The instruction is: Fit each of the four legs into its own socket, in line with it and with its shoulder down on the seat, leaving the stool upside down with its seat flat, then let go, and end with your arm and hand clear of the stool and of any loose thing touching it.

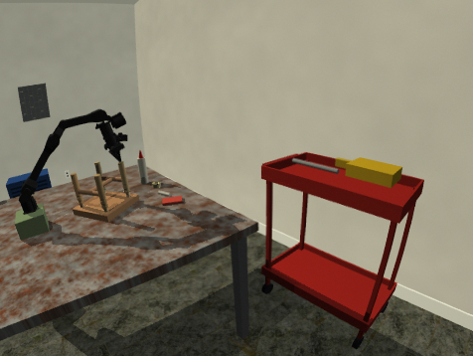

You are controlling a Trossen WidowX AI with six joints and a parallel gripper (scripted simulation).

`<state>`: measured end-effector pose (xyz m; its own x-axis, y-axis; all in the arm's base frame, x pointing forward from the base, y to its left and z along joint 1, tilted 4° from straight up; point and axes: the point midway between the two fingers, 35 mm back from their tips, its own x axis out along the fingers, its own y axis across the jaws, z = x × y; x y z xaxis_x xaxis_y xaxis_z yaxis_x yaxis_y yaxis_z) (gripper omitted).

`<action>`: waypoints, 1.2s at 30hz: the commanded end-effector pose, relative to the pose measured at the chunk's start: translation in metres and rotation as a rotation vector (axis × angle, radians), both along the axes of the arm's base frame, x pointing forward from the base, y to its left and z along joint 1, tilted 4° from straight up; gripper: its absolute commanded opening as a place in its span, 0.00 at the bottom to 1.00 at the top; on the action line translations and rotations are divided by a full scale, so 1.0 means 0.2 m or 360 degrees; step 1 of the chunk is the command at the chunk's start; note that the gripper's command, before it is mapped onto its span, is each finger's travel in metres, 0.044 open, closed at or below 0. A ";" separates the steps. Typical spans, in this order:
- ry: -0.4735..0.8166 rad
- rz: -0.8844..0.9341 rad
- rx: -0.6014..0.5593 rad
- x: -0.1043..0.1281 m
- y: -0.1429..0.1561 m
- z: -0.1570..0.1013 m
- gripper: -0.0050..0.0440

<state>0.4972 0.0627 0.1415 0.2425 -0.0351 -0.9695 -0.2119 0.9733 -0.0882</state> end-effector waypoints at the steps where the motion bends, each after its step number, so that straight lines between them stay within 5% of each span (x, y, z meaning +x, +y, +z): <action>1: 0.0015 -0.0017 -0.0006 0.00 -0.01 -0.03 0.10; 36: -0.0001 -0.0148 0.0031 0.01 -0.01 -0.09 0.10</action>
<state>0.5032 0.0627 0.1260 0.2618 -0.0330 -0.9645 -0.1266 0.9896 -0.0683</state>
